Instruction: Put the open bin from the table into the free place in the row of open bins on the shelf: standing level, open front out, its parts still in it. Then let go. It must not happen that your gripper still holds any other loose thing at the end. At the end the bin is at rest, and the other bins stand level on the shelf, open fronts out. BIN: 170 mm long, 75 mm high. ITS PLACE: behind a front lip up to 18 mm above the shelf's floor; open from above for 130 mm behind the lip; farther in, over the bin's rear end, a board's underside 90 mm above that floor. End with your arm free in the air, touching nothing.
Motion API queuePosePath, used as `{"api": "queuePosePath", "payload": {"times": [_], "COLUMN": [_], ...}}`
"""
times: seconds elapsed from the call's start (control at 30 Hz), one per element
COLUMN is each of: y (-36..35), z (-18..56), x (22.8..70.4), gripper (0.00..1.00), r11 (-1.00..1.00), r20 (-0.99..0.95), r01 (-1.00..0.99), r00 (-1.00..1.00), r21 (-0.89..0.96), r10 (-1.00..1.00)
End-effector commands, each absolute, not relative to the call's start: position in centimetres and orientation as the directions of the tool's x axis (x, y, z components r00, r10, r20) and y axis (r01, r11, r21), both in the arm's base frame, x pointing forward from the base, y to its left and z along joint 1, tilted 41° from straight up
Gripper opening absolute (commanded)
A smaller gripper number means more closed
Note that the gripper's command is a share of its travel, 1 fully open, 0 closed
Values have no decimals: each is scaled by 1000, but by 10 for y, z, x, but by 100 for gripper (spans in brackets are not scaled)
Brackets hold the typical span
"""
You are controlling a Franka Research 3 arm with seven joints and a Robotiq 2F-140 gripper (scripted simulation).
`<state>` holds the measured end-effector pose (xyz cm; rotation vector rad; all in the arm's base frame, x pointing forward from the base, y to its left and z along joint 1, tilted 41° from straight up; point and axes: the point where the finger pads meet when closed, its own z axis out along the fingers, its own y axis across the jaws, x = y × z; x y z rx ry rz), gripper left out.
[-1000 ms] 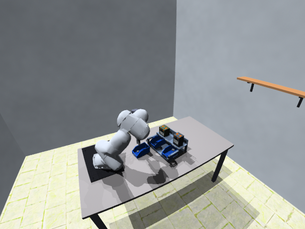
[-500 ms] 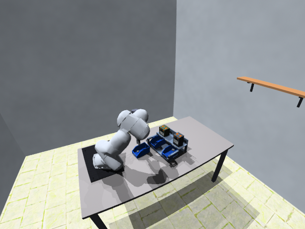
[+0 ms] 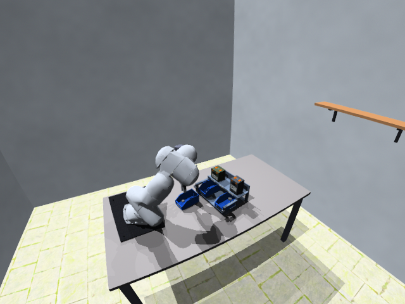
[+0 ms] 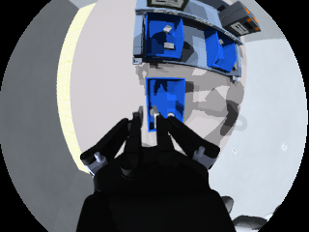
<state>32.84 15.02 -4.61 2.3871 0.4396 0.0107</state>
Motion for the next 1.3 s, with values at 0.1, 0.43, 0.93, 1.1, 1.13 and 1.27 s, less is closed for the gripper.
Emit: {"api": "queuePosePath", "payload": {"times": [0.1, 0.43, 0.93, 1.1, 1.13, 1.27], "y": [150, 150, 145, 141, 140, 137], "z": [-47, -47, -53, -58, -59, -63], "x": [327, 327, 328, 329, 329, 330], "gripper": [15, 15, 15, 15, 15, 15], "r11": [-699, -699, -699, -699, -699, -699], "r20": [-109, -109, -109, -109, -109, -109], "r01": [308, 308, 308, 308, 308, 308], "r00": [943, 943, 943, 943, 943, 943], "r21": [646, 646, 646, 646, 646, 646], "r10": [315, 315, 315, 315, 315, 315]}}
